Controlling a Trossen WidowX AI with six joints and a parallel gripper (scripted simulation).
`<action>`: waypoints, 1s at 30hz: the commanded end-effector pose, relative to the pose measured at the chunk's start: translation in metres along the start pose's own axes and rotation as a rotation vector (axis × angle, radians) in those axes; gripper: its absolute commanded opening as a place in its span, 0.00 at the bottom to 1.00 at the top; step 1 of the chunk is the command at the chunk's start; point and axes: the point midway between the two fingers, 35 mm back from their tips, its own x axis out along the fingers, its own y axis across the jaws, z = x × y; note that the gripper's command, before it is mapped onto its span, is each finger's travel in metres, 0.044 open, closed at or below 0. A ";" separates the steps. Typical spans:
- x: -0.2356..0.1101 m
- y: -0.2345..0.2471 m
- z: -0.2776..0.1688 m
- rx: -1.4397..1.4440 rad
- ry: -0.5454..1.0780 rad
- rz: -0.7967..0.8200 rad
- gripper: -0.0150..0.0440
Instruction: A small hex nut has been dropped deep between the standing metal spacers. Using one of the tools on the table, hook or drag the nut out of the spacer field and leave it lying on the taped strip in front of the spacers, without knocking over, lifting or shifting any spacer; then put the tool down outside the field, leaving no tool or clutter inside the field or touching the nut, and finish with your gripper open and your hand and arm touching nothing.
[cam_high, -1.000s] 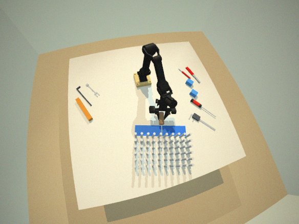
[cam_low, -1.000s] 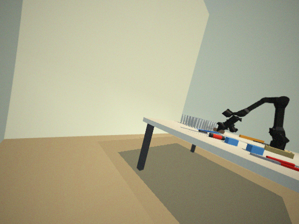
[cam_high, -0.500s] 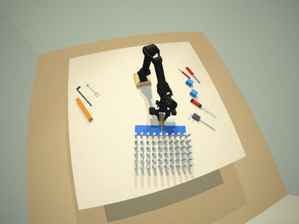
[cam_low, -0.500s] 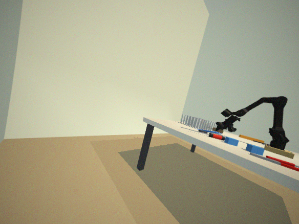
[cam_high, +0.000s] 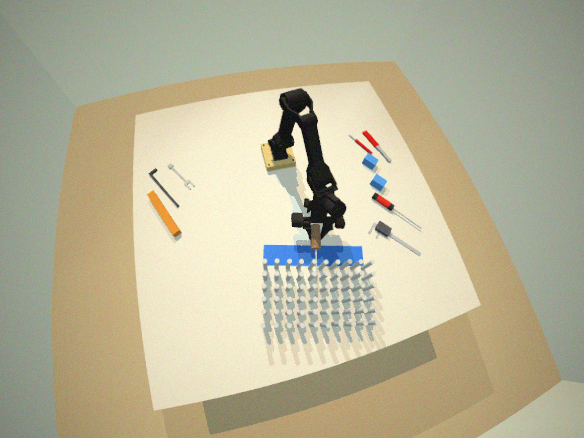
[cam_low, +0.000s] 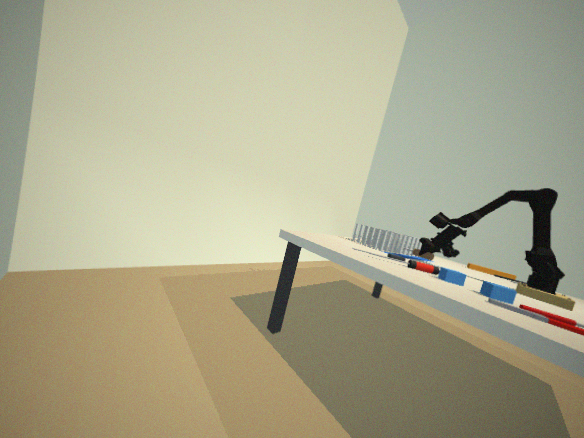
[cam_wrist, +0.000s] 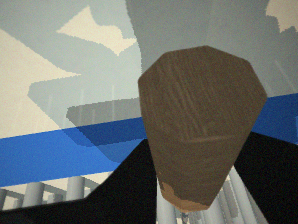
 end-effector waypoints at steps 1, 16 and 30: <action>0.002 -0.002 -0.006 0.000 0.009 -0.006 0.25; 0.006 -0.002 -0.004 0.000 0.009 -0.006 0.25; 0.016 -0.002 0.003 0.000 0.009 -0.006 0.25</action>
